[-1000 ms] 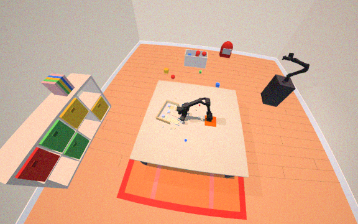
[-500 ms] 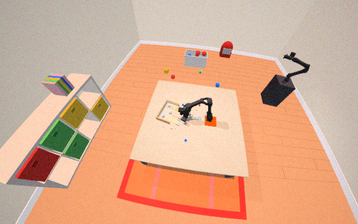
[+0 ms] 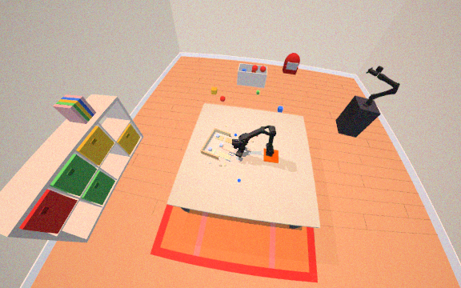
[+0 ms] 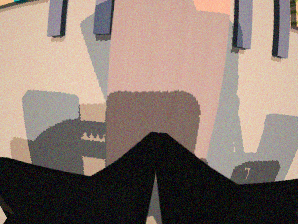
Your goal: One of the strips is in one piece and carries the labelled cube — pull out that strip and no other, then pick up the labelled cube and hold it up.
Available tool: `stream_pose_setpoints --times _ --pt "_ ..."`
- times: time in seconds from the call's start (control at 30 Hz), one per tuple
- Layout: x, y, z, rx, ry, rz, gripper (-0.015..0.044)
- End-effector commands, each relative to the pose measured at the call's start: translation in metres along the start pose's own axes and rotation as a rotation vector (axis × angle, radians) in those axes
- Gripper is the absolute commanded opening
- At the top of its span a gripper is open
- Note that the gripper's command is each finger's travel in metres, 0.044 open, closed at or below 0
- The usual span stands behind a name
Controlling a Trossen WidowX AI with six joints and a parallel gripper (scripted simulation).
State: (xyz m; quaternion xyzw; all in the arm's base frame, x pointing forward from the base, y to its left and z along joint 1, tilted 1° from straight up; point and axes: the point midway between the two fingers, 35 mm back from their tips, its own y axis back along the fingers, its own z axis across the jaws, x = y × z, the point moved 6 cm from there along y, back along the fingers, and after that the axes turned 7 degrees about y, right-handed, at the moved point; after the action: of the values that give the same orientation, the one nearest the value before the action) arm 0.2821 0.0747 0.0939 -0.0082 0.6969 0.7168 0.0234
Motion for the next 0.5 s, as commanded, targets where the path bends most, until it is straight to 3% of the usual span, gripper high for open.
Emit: stream_pose_setpoints --times 0.0,0.47 --pt "0.012 -0.006 0.0 0.008 0.001 0.026 0.0" --pt "0.032 -0.005 0.002 0.007 0.001 0.028 0.0"
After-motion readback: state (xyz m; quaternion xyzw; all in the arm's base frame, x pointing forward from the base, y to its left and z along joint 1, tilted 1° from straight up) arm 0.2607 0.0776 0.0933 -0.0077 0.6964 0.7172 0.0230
